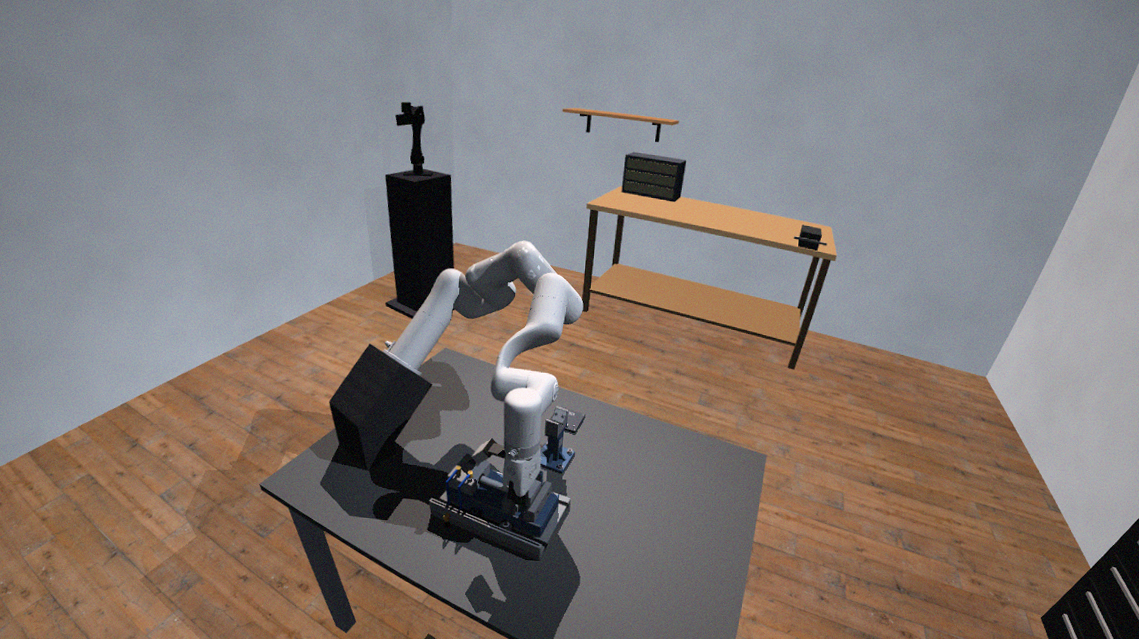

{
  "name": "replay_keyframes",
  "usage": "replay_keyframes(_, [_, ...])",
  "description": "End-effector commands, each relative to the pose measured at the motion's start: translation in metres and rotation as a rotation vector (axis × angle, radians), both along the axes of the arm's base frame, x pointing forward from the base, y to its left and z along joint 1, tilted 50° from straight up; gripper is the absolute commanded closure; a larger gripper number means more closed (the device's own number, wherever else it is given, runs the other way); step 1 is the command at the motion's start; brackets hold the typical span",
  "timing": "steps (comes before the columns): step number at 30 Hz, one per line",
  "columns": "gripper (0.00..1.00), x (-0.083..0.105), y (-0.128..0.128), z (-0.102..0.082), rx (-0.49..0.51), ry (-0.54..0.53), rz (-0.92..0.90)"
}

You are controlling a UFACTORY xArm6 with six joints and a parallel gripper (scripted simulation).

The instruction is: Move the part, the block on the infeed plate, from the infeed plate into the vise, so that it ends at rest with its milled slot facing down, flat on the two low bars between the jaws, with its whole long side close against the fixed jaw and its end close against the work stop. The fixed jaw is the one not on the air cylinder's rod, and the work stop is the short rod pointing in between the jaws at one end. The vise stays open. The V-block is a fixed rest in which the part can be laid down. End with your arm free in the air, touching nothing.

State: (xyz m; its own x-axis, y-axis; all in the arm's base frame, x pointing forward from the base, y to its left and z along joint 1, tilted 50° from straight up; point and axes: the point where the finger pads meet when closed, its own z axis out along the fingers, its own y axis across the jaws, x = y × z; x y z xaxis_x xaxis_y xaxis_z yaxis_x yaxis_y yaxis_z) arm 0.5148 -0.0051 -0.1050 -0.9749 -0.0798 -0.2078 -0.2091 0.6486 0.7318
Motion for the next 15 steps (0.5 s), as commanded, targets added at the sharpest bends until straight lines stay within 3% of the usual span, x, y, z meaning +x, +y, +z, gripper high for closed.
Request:
replay_keyframes(1, [1.00, 0.000, 0.005, 0.002, 0.016, 0.001, 0.012])
replay_keyframes(15, [1.00, 0.005, -0.009, -0.014, 0.016, 0.001, 0.012])
